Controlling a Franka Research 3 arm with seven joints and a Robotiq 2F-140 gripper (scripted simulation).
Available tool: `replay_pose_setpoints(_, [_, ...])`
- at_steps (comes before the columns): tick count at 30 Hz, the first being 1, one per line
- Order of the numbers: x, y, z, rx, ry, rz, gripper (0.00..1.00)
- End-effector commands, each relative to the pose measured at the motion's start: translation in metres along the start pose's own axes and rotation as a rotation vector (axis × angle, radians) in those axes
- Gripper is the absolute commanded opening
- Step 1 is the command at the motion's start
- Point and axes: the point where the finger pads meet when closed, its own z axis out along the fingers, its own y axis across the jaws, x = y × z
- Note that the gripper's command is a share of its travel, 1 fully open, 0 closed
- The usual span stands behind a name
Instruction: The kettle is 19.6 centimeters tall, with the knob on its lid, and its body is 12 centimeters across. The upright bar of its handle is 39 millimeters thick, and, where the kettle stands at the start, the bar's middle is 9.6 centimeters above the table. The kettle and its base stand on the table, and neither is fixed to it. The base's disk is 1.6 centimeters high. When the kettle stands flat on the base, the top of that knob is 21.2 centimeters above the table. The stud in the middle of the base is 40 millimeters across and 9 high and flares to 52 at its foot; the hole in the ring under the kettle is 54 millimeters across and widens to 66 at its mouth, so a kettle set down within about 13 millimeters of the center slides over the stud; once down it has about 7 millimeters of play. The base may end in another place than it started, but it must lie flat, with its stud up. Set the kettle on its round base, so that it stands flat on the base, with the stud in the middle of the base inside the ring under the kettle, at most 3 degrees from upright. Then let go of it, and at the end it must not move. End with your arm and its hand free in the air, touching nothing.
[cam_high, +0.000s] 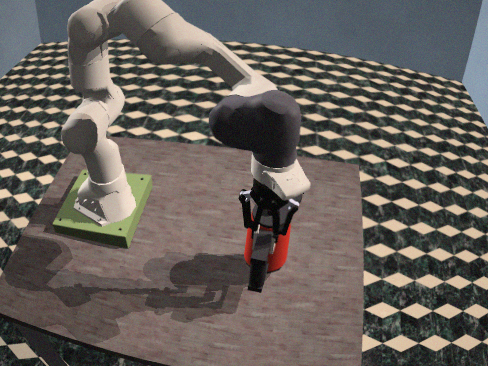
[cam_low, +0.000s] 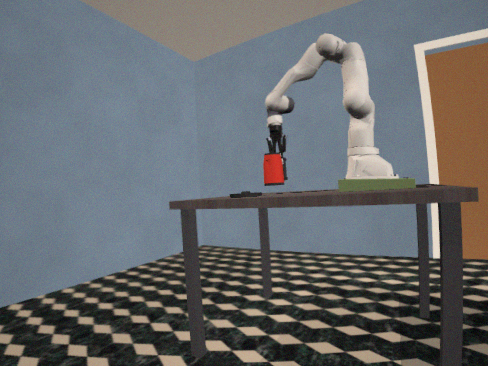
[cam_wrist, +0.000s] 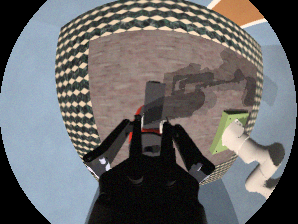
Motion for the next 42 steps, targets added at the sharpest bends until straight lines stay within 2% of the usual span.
replay_pose_setpoints(1, [0.002, -0.003, -0.004, 0.008, 0.003, 0.005, 0.0])
replay_pose_setpoints(24, [0.0, -0.003, -0.004, 0.008, 0.003, 0.005, 0.0])
replay_pose_setpoints(42, [-0.014, -0.002, -0.004, 0.008, 0.003, 0.005, 0.0])
